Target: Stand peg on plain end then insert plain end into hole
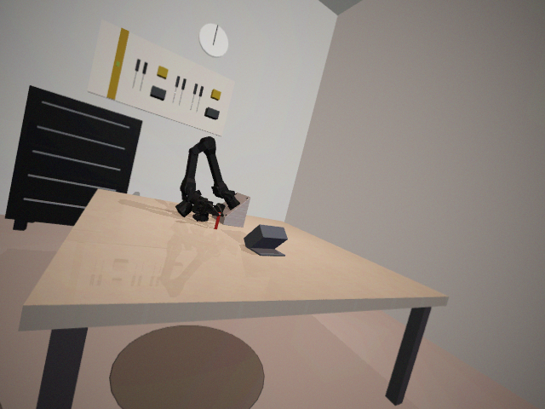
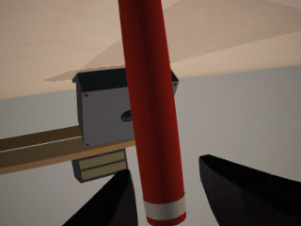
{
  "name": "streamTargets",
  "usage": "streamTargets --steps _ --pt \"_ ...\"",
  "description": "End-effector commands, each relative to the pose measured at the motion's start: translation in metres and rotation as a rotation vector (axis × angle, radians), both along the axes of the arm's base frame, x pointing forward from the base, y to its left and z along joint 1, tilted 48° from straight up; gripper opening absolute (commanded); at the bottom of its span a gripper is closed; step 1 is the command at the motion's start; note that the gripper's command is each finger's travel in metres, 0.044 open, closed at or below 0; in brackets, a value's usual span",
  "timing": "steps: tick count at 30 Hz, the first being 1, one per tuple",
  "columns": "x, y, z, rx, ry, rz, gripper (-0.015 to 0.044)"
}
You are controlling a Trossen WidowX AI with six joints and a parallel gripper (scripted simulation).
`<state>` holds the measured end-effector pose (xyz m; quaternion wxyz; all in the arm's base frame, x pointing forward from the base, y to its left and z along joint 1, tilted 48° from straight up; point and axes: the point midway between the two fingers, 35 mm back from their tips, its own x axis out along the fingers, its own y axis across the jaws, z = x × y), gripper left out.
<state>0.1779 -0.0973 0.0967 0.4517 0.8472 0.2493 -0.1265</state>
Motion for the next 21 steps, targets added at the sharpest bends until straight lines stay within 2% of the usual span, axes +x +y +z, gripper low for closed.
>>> streamTargets --steps 1,3,15,21 --pt "0.0 0.0002 0.0 0.001 0.001 0.0 0.013" --pt "0.0 0.0002 0.0 0.001 0.001 0.0 0.013" --pt "0.0 0.0002 0.0 0.001 0.001 0.0 0.044" --pt "0.0 0.0002 0.0 0.001 0.001 0.0 0.044"
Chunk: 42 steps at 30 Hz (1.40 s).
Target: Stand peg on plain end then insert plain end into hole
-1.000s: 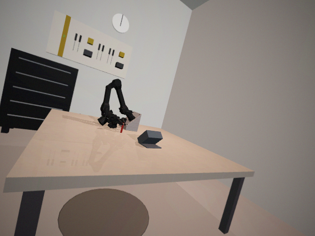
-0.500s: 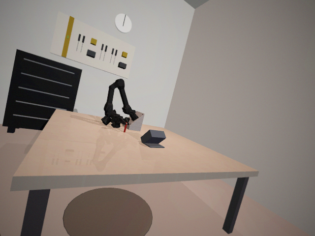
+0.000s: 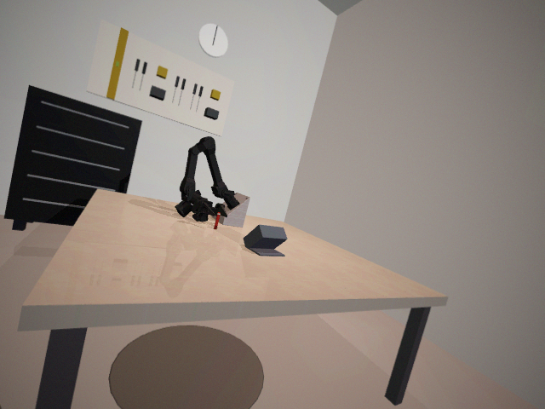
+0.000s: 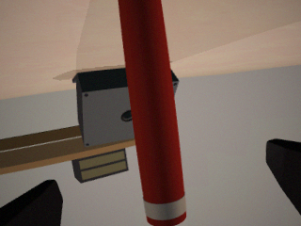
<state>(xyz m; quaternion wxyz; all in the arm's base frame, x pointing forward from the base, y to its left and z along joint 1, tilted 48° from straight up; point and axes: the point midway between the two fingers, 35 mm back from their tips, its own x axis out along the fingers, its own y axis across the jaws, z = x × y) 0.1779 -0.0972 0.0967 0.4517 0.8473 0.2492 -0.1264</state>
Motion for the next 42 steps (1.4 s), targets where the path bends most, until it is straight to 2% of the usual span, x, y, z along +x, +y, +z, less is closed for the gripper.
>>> streamTargets --steps 1,4,12,22,29,42 --pt "0.0 0.0 0.0 0.001 0.001 0.0 0.044" --pt "0.001 0.003 0.005 -0.001 0.007 0.003 0.044" --pt "0.006 0.047 0.058 -0.021 0.044 0.015 0.044" --pt "-0.022 0.116 0.108 0.001 -0.004 0.0 0.044" --pt "-0.023 0.117 0.107 0.012 0.014 -0.006 0.044" --pt "-0.024 0.107 0.072 0.136 0.404 -0.149 0.044"
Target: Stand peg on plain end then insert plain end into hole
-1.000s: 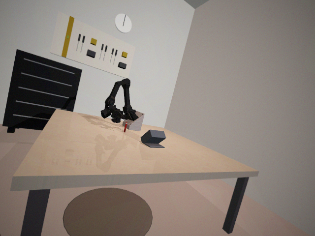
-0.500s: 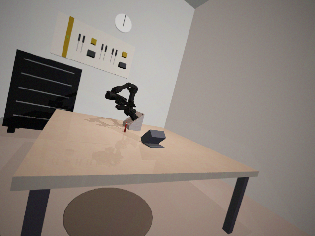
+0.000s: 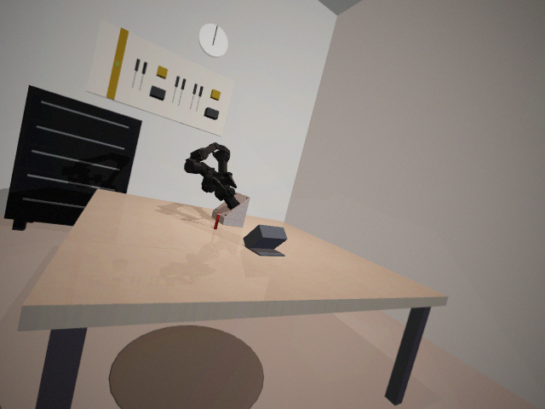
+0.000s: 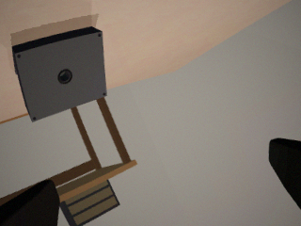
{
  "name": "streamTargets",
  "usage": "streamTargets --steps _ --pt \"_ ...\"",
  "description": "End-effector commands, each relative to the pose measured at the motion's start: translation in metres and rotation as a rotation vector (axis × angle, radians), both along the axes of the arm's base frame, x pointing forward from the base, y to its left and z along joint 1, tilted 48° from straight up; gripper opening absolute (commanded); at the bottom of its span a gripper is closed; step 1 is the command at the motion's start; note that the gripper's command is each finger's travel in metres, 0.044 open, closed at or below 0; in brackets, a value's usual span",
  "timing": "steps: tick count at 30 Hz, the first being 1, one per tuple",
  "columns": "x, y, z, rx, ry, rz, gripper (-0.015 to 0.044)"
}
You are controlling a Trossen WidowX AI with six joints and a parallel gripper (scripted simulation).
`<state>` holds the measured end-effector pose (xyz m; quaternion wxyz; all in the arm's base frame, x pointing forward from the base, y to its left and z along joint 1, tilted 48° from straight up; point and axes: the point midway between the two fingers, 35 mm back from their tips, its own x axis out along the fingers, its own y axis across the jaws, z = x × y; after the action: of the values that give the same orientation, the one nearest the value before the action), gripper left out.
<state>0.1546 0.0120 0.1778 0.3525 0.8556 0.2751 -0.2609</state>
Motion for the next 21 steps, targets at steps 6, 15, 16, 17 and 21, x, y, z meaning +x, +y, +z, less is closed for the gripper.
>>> streamTargets --steps 6,15,16,17,21 --pt "-0.004 -0.008 -0.024 0.02 0.283 -0.11 0.044" --pt "-0.008 -0.016 -0.043 -0.067 0.511 -0.2 0.044" --pt "-0.008 -0.017 -0.045 -0.08 0.535 -0.217 0.044" --pt "-0.009 -0.019 -0.047 -0.094 0.559 -0.234 0.044" --pt "-0.01 -0.025 -0.052 -0.161 0.643 -0.303 0.044"
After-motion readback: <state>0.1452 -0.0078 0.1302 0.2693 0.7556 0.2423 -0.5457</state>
